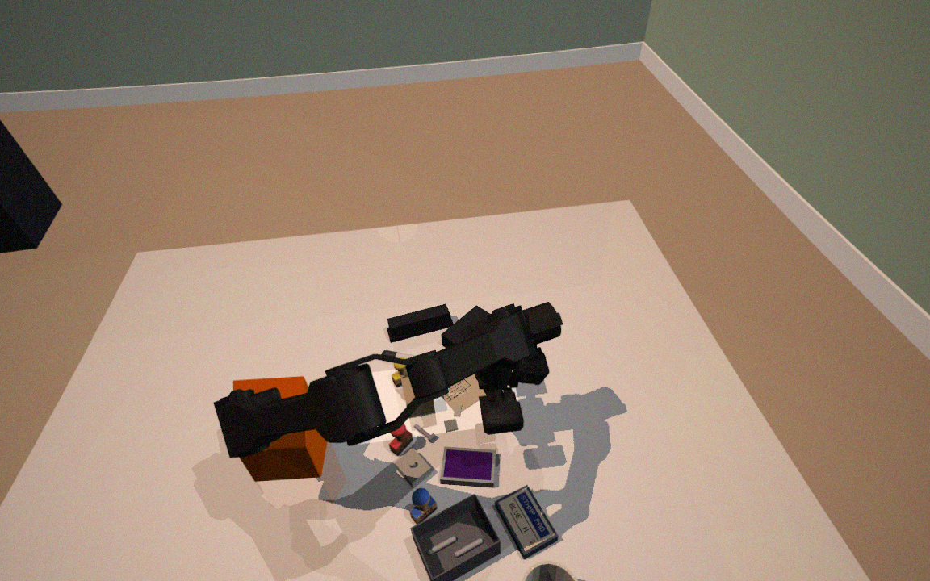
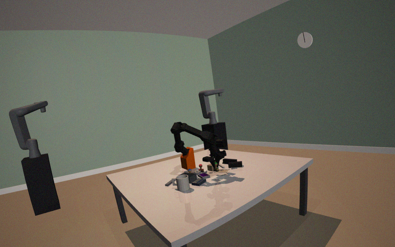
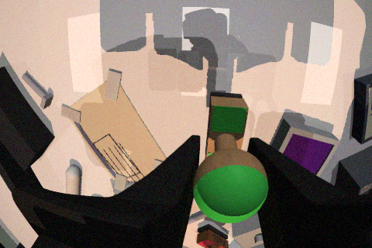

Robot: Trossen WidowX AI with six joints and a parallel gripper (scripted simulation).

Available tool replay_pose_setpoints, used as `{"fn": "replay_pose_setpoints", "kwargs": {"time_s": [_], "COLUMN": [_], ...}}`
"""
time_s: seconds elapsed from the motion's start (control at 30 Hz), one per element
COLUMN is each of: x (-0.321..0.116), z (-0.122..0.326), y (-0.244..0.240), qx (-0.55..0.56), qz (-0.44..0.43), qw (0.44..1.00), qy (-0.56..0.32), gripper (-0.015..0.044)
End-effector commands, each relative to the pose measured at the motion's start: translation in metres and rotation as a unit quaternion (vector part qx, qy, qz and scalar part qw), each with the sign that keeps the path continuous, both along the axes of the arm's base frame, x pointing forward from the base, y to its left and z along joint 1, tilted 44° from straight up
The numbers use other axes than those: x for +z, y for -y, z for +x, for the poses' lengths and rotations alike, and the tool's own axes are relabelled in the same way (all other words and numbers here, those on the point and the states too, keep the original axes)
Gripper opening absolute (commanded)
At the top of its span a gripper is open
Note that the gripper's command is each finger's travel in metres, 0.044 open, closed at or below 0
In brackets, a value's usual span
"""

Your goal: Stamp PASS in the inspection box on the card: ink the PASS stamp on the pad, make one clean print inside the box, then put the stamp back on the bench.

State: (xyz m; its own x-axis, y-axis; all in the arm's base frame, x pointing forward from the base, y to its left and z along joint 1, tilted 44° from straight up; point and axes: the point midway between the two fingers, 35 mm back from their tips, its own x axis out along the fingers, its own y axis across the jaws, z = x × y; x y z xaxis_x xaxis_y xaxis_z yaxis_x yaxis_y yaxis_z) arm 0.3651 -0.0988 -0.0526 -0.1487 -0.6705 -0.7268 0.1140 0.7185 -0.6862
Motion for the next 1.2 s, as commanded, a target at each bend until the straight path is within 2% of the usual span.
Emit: {"fn": "replay_pose_setpoints", "kwargs": {"time_s": [0.0, 1.17], "x": [0.001, 0.014], "z": [0.0, 0.002], "y": [-0.002, -0.014], "qx": [-0.002, -0.002], "qz": [0.003, 0.005], "qw": [1.0, 1.0], "qy": [0.0, 0.001], "gripper": [0.0, 0.0]}}
